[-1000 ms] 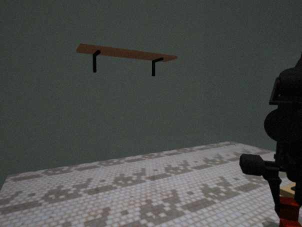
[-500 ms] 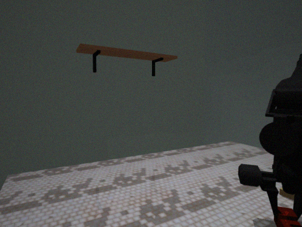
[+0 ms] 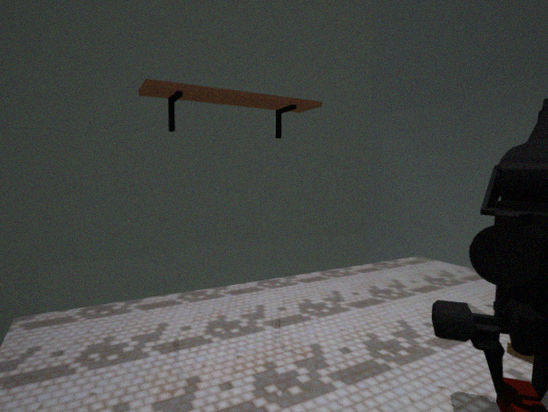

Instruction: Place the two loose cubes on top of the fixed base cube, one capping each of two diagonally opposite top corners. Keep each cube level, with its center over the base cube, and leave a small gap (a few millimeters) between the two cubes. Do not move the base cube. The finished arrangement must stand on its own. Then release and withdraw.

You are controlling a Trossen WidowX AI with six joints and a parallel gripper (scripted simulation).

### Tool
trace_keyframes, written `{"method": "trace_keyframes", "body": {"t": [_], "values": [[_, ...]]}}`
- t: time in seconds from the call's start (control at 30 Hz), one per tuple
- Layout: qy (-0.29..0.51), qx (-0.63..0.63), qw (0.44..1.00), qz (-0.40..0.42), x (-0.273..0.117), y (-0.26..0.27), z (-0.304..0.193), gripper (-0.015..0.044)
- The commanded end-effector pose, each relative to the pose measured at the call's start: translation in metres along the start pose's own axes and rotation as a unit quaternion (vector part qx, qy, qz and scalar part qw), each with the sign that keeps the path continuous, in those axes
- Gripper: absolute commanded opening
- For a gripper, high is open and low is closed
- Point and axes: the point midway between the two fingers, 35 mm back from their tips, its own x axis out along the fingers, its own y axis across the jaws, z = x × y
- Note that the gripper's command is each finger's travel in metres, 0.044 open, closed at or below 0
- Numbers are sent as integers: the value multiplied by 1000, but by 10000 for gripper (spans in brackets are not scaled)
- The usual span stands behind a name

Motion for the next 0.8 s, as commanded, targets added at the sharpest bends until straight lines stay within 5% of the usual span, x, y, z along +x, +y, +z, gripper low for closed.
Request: {"method": "trace_keyframes", "body": {"t": [0.0, 0.23, 0.37, 0.77], "values": [[-2, 4, 1000, 1, 1, 0, 0, 105], [-2, 4, 1000, 1, 1, 0, 0, 105], [-2, 4, 1000, 1, 1, 0, 0, 205], [0, 0, 1000, 0, -13, 0, 0, 205]]}}
